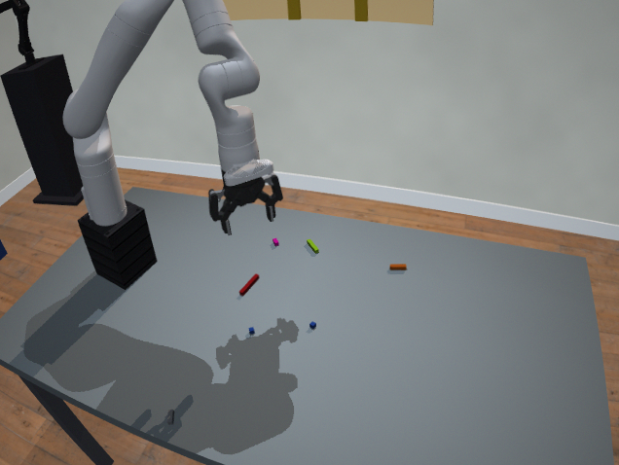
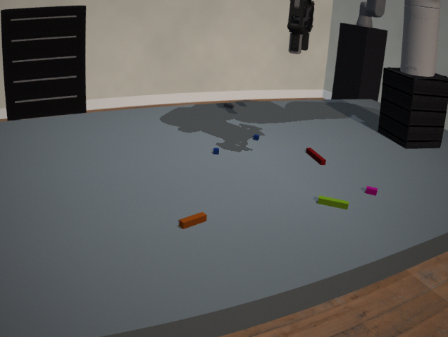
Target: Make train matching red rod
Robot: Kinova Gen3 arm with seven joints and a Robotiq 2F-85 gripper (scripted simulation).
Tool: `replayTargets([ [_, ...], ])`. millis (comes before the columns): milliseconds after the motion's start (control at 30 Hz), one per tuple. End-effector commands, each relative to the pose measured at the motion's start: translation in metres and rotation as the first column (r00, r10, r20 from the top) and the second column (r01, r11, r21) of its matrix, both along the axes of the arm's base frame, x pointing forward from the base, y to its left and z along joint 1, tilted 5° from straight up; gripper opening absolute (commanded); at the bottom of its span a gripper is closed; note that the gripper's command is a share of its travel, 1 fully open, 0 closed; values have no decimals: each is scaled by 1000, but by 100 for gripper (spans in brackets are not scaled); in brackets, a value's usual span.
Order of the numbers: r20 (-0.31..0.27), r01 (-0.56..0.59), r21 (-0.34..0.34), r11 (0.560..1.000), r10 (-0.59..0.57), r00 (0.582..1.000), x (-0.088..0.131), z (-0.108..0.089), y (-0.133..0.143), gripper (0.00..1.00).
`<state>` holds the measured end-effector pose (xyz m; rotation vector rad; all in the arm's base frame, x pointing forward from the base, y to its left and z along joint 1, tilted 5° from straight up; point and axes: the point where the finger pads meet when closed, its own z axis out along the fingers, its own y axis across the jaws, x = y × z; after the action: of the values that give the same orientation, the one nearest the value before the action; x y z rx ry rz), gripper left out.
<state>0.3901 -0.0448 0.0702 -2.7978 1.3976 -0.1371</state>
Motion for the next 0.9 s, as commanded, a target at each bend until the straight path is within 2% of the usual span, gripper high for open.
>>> replayTargets([
  [0, 1, 0, 0, 1000, 0, 1000, 0, 0, 0, 100],
  [533, -1, -8, -2, 1000, 8, 1000, 0, 0, 0, 100],
  [867, -19, -84, -17, 996, 84, 996, -3, -5, -4, 100],
])
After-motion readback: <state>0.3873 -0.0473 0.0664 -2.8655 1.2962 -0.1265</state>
